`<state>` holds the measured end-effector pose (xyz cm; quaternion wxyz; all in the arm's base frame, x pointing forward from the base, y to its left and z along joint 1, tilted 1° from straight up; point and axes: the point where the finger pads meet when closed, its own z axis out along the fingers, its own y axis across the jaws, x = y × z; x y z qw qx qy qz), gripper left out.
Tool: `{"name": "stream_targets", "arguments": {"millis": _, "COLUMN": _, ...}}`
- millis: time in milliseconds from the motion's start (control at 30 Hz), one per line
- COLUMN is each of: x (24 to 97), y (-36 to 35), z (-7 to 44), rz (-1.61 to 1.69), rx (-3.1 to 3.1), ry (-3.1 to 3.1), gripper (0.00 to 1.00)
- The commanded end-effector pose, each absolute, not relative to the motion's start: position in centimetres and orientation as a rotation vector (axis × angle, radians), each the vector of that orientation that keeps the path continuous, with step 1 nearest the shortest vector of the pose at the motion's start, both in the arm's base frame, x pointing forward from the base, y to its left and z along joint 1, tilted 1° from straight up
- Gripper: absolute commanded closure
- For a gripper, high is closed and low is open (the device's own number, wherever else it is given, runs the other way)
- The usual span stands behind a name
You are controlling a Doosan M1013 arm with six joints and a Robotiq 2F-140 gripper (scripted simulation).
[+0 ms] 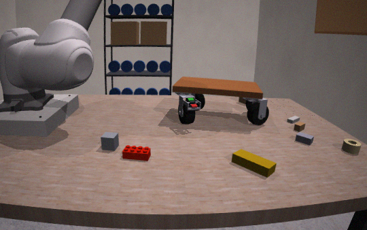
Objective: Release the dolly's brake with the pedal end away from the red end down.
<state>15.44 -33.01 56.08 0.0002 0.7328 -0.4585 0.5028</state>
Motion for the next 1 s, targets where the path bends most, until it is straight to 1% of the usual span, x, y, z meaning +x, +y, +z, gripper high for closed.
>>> {"name": "stream_targets", "arguments": {"millis": 0, "x": 15.6, "y": -33.4, "z": 56.3, "rz": 1.592, "rx": 2.292, "ry": -1.436, "gripper": 1.00}}
{"name": "stream_targets", "arguments": {"millis": 167, "x": 16.4, "y": -35.9, "z": 58.1, "rz": 1.670, "rx": 2.228, "ry": -1.417, "gripper": 1.00}}
{"name": "stream_targets", "arguments": {"millis": 333, "x": 18.3, "y": -41.1, "z": 61.9, "rz": 1.846, "rx": 2.072, "ry": -1.406, "gripper": 1.00}}
{"name": "stream_targets", "arguments": {"millis": 400, "x": 18.3, "y": -41.1, "z": 61.9, "rz": 1.846, "rx": 2.072, "ry": -1.406, "gripper": 1.00}}
{"name": "stream_targets", "arguments": {"millis": 500, "x": 20.0, "y": -45.3, "z": 65.1, "rz": 1.996, "rx": 1.924, "ry": -1.434, "gripper": 1.00}}
{"name": "stream_targets", "arguments": {"millis": 600, "x": 20.7, "y": -46.9, "z": 66.2, "rz": 2.051, "rx": 1.865, "ry": -1.453, "gripper": 1.00}}
{"name": "stream_targets", "arguments": {"millis": 700, "x": 22.1, "y": -50.2, "z": 68.3, "rz": 2.162, "rx": 1.732, "ry": -1.514, "gripper": 1.00}}
{"name": "stream_targets", "arguments": {"millis": 800, "x": 22.8, "y": -52.0, "z": 69.2, "rz": 2.216, "rx": 1.659, "ry": -1.556, "gripper": 1.00}}
{"name": "stream_targets", "arguments": {"millis": 900, "x": 24.5, "y": -55.5, "z": 70.3, "rz": 2.314, "rx": 1.500, "ry": -1.669, "gripper": 1.00}}
{"name": "stream_targets", "arguments": {"millis": 967, "x": 24.5, "y": -55.5, "z": 70.3, "rz": 2.314, "rx": 1.500, "ry": -1.669, "gripper": 1.00}}
